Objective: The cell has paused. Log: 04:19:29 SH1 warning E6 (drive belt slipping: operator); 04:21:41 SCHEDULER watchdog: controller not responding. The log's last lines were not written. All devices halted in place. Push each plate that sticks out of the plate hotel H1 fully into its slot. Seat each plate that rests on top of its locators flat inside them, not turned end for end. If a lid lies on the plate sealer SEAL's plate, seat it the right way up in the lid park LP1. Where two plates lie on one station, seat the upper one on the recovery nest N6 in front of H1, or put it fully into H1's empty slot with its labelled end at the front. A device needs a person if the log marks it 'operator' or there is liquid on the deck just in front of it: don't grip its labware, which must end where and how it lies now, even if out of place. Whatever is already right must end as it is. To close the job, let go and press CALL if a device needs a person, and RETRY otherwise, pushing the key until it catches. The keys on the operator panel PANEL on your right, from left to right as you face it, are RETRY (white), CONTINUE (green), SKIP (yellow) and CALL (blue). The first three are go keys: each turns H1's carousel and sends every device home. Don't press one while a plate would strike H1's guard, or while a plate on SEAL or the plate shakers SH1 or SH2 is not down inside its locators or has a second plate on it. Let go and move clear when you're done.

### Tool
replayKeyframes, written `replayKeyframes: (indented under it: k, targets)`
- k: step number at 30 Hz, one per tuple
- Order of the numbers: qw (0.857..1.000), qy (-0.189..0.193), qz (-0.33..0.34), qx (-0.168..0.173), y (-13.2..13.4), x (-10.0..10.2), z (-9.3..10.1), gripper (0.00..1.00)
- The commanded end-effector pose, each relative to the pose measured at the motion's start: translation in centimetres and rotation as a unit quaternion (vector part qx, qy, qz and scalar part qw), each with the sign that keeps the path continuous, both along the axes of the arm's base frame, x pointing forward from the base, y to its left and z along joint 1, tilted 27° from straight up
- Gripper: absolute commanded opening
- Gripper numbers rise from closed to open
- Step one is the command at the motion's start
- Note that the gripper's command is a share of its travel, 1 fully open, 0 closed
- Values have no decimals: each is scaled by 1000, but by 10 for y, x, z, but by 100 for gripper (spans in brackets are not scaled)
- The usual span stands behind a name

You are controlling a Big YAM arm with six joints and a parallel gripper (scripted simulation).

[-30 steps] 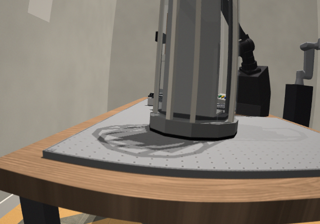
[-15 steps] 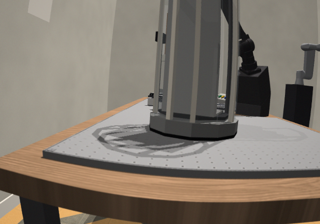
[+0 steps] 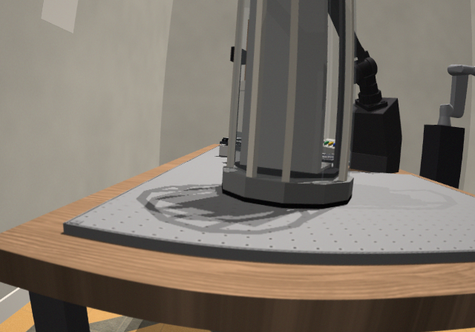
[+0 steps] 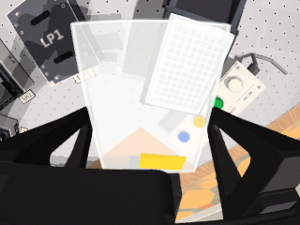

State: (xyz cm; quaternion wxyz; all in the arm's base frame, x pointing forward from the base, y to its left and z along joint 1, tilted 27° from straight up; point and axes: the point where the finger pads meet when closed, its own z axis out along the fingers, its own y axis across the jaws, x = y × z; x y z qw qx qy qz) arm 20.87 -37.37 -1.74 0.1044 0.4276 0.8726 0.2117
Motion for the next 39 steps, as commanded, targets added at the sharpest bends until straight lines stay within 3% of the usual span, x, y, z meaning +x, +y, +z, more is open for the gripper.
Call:
replayKeyframes:
  k: [1,2,9,15,17,18,21,25,32,35,39]
  targets:
    - [1000,0,-22,2,-2,-8,11,84]
    - [1000,0,-8,1,5,5,12,84]
    - [1000,-1,-7,1,13,26,22,84]
    - [1000,-9,-7,-17,2,51,42,84]
    - [1000,-9,-7,-17,2,51,42,84]
    - [1000,-12,-4,-22,0,39,41,84]
    - [997,-23,62,-29,25,53,38,84]
    - [991,-41,118,-51,33,62,43,84]
    - [992,-37,108,-45,46,79,54,84]
    - [994,-36,92,-47,38,70,56,84]
    - [992,-37,108,-45,55,90,62,84]
